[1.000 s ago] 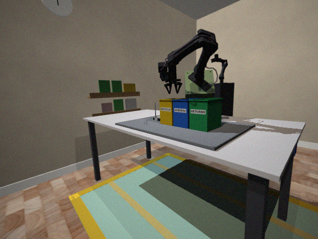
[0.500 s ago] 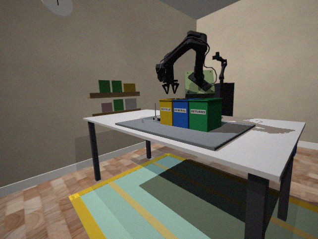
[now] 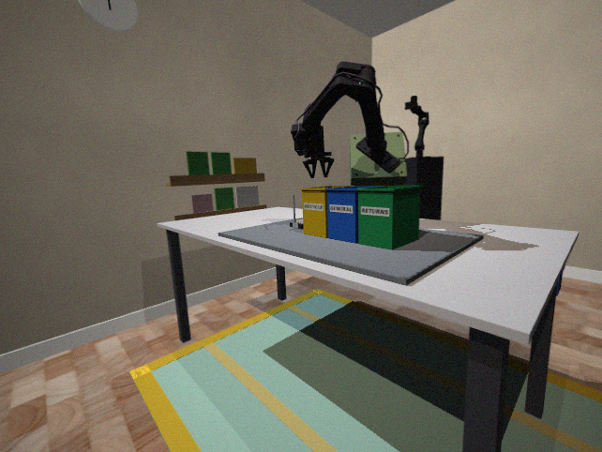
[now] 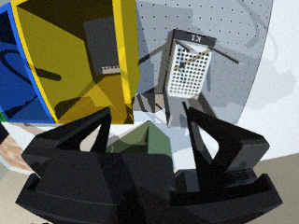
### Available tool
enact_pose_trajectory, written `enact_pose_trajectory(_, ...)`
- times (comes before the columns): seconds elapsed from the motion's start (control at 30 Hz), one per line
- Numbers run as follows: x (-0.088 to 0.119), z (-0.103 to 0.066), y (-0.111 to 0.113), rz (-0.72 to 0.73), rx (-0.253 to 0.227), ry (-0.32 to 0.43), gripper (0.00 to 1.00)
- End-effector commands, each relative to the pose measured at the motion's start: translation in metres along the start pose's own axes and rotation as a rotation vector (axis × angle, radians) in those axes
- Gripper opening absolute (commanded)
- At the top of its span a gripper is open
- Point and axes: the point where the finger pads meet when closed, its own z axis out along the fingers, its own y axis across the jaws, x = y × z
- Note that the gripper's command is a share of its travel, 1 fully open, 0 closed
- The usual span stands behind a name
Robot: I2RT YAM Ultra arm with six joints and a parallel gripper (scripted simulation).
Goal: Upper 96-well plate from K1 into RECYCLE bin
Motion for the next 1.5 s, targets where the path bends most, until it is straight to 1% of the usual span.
enact_pose_trajectory(0.0,-0.008,-0.011,-0.021,-0.051,0.04,-0.031,0.82)
enact_pose_trajectory(0.03,-0.008,-0.011,-0.021,-0.051,0.04,-0.031,0.82)
enact_pose_trajectory(0.07,-0.007,-0.011,-0.021,-0.034,0.026,-0.034,0.82)
enact_pose_trajectory(0.17,-0.002,-0.011,-0.033,-0.045,0.036,-0.029,0.82)
enact_pose_trajectory(0.27,-0.003,-0.011,-0.031,-0.039,0.031,-0.032,0.82)
enact_pose_trajectory(0.33,-0.008,-0.014,-0.03,-0.06,0.042,-0.039,0.82)
enact_pose_trajectory(1.47,-0.008,-0.014,-0.029,-0.054,0.041,-0.039,0.82)
